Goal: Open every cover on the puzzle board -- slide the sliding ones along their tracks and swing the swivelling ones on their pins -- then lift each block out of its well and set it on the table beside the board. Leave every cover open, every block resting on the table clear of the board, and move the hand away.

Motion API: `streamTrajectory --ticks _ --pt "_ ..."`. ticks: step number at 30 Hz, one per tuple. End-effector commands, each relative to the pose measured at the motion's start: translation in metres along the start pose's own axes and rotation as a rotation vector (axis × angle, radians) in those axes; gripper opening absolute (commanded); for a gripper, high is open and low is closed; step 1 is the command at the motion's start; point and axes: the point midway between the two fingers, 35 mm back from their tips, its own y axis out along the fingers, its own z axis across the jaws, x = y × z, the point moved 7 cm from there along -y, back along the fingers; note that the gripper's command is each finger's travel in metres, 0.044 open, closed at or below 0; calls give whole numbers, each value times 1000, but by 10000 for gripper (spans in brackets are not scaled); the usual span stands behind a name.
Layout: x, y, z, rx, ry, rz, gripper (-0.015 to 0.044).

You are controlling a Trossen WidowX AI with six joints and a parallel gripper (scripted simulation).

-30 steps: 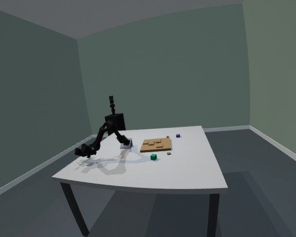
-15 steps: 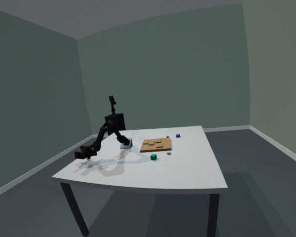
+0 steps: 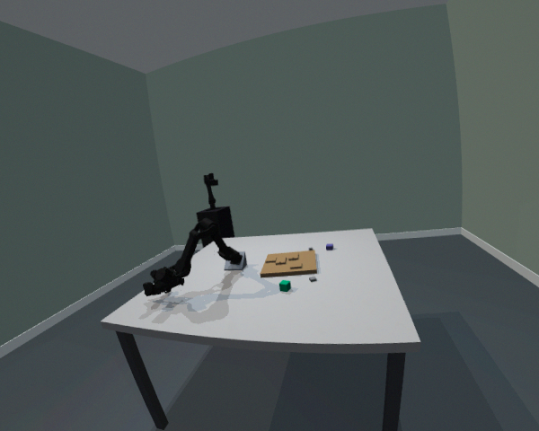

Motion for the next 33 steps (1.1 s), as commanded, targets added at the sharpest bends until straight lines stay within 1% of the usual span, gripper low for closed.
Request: streamTrajectory --ticks 1,17,33 --pt "-9 -9 12 34 -39 50 0" --pt "-40 -41 43 136 -188 193 0" --pt "-67 -80 71 260 -334 327 0"
